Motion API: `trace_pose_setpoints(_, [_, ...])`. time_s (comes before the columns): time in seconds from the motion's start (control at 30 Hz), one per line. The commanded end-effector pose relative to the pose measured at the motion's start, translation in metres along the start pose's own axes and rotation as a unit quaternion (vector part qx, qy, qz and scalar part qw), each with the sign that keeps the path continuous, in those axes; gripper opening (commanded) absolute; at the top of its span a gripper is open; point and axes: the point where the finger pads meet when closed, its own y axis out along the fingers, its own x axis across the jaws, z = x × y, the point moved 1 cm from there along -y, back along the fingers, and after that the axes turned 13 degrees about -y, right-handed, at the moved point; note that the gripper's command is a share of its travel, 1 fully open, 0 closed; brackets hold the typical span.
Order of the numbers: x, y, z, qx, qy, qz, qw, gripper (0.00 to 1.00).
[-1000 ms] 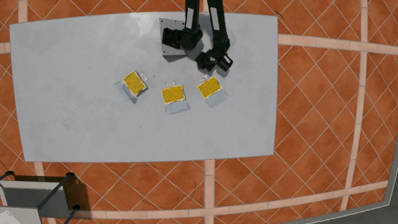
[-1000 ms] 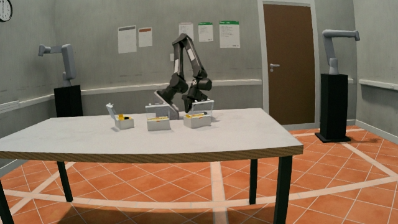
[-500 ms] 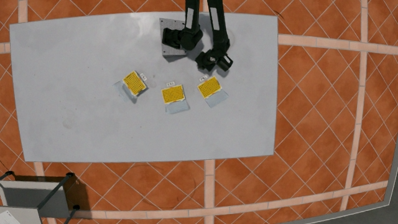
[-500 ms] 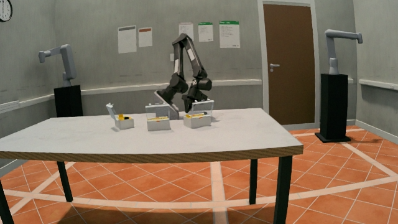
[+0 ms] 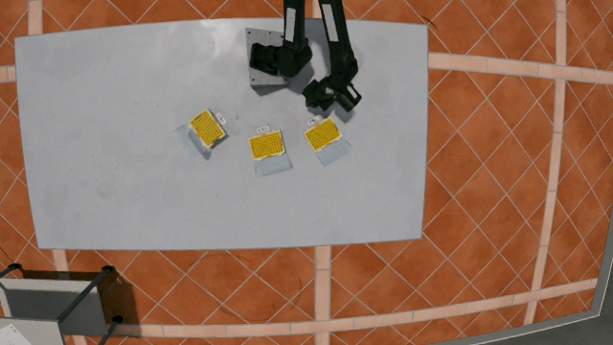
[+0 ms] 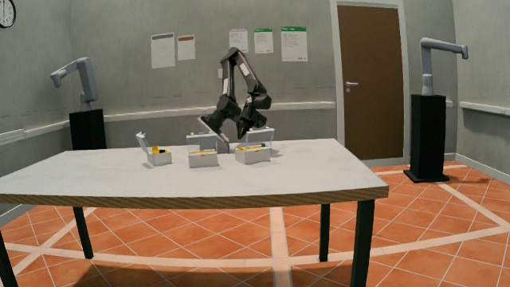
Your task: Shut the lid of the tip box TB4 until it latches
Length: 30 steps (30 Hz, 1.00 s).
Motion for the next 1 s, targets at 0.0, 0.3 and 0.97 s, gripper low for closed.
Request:
trace_pose_setpoints(0.0, [-0.013, -0.031, 0.013, 0.008, -0.018, 0.020, 1.000, 0.00])
trace_pose_setpoints(0.3, [-0.008, -0.063, 0.031, 0.012, -0.020, 0.019, 1.000, 0.00])
trace_pose_setpoints(0.97, [0.004, -0.089, 0.049, 0.008, -0.018, 0.007, 1.000, 0.00])
